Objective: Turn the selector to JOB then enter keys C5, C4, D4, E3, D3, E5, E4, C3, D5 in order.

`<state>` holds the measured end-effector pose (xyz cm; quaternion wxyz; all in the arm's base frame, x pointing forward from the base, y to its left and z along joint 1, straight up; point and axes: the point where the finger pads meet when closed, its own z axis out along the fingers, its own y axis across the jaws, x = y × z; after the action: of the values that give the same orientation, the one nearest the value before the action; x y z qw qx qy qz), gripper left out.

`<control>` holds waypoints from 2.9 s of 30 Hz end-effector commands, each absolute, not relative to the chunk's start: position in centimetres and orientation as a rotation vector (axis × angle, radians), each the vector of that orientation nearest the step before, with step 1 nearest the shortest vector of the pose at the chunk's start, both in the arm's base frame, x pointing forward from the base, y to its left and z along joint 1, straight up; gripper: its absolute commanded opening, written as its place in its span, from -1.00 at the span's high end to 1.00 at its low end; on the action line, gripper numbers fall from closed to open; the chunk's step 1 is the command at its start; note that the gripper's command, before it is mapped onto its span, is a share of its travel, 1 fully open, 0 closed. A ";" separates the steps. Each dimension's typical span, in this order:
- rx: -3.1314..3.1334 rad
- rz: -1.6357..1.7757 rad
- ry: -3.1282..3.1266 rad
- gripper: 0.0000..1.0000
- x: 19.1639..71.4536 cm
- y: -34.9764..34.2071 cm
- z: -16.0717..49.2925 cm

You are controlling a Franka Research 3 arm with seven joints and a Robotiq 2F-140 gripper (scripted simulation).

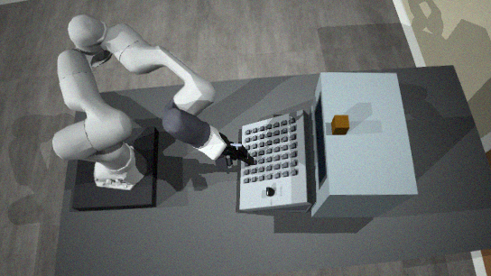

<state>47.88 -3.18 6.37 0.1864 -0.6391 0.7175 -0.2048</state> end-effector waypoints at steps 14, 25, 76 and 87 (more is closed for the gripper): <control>-1.800 -0.581 2.017 0.80 48.2 -3.2 6.1; -1.800 -0.581 2.017 0.80 48.4 -3.3 5.7; -1.800 -0.581 2.017 0.80 48.6 -3.3 5.5; -1.800 -0.581 2.017 0.80 48.6 -3.3 5.4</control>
<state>48.45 -3.26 5.43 0.1863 -0.6390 0.7176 -0.2049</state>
